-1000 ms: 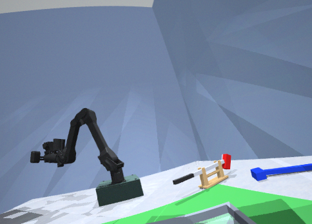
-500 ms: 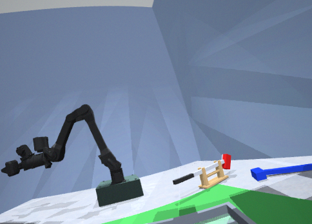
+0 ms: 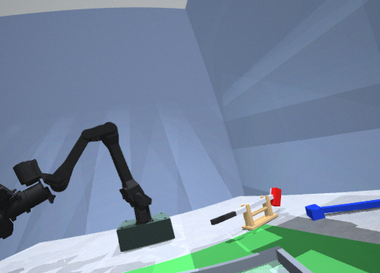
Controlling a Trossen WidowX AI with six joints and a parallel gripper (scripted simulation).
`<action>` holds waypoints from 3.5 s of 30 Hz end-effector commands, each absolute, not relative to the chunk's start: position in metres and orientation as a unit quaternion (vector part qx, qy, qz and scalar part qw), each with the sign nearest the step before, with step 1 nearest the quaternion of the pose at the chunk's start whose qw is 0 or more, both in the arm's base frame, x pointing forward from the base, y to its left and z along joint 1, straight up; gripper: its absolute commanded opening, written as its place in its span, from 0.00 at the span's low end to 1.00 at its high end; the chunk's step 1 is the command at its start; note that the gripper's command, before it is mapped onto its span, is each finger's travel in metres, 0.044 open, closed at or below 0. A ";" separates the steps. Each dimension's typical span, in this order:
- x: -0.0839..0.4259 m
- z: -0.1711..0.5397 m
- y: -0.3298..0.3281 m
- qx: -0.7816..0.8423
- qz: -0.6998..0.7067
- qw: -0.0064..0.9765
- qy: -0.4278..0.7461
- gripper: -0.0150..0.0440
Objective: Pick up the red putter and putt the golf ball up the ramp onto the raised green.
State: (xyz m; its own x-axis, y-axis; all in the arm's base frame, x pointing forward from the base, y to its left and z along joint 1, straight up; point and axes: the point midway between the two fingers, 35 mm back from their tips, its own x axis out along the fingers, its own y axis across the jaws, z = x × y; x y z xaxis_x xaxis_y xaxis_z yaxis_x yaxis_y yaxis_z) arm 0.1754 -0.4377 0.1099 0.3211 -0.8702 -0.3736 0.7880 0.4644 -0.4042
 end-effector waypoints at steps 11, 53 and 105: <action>0.346 0.082 -0.281 -0.166 -0.196 0.888 0.382 1.00; 0.243 0.065 0.200 -0.461 0.596 0.530 0.390 1.00; 0.245 -0.001 0.201 -0.461 0.594 0.531 0.391 0.64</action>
State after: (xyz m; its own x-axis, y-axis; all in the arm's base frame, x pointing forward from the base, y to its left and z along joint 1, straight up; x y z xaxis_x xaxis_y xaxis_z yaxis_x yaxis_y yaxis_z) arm 0.2443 0.2005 -0.0023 -0.0123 0.2697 -0.9629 -0.9912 -0.1303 -0.0238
